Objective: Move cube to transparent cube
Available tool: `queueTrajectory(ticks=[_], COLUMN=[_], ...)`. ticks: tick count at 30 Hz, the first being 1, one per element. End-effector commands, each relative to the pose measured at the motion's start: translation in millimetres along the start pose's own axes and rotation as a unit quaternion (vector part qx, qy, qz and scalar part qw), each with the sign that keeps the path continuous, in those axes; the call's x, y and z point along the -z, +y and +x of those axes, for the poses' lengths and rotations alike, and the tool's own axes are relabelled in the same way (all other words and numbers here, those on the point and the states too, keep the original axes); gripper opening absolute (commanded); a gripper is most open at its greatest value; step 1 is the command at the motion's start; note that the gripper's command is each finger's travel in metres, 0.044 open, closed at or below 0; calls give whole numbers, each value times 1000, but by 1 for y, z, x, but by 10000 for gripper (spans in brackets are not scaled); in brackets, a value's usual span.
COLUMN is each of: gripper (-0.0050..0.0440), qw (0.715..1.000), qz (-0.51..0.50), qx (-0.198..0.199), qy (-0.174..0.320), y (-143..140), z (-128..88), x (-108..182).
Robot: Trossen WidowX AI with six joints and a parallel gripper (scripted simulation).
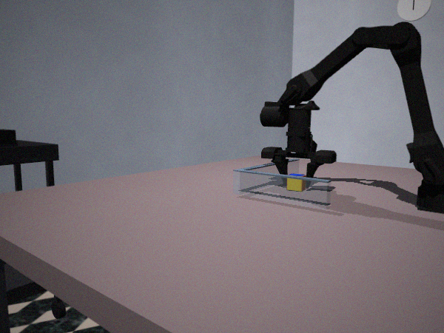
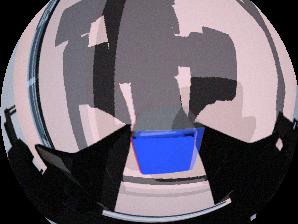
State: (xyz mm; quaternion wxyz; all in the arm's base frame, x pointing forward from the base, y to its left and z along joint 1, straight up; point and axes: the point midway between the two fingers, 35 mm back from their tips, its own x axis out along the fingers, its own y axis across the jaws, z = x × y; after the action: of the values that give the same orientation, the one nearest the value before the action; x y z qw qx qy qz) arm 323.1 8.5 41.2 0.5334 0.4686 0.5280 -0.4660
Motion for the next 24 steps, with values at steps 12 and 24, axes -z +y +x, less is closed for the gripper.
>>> queueTrajectory(ticks=[12, 24], gripper=[280, 280], qw=[1000, 1000], qz=[0, 0], qx=[-7, -5], qy=[1, 0], y=[0, 0], z=[-91, -86], x=[1, 0])
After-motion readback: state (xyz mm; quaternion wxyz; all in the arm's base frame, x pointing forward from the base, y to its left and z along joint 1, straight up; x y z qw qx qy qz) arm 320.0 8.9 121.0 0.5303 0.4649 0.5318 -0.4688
